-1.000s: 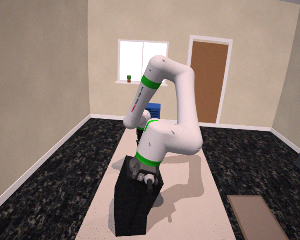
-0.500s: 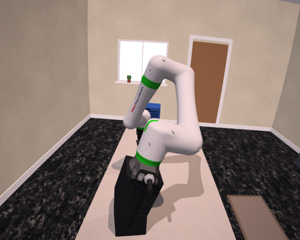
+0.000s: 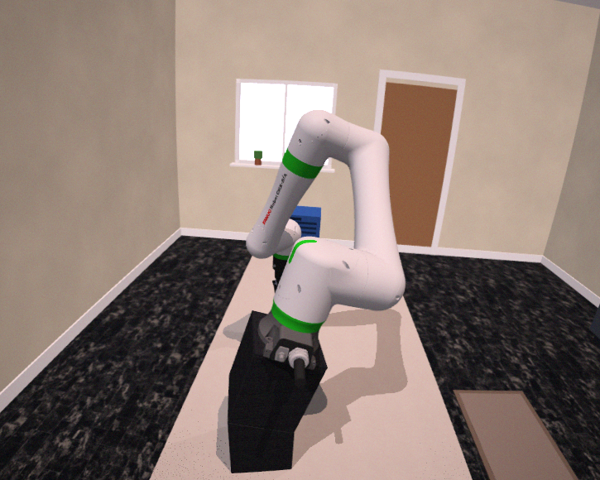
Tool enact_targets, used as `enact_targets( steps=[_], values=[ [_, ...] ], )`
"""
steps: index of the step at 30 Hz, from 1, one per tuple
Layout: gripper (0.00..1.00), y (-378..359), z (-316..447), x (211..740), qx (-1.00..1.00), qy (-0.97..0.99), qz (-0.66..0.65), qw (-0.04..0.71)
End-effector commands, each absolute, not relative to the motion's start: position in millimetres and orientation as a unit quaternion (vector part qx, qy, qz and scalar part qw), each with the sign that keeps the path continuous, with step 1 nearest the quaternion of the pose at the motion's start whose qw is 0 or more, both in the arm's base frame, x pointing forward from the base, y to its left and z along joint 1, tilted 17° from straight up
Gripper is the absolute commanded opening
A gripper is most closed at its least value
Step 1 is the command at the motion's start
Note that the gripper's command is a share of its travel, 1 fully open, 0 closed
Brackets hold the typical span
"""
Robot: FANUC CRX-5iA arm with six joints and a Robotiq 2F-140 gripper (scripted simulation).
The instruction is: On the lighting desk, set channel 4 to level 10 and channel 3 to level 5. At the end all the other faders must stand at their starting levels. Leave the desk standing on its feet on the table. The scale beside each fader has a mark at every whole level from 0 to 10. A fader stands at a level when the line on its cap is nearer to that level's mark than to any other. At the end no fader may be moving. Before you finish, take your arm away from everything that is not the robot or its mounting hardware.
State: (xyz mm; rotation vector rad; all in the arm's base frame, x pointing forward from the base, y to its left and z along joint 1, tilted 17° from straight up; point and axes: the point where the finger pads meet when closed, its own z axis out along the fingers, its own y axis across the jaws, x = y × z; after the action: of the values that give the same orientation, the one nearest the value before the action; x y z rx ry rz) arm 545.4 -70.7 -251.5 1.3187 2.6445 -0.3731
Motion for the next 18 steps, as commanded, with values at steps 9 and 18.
enact_targets(
  steps=[9,18],
  values=[
    [0.00,-71.4,-253.9,545.6,0.441,0.885,-0.125,0.082],
    [0.00,-72.8,-258.6,545.8,0.441,0.885,-0.125,0.082]
  ],
)
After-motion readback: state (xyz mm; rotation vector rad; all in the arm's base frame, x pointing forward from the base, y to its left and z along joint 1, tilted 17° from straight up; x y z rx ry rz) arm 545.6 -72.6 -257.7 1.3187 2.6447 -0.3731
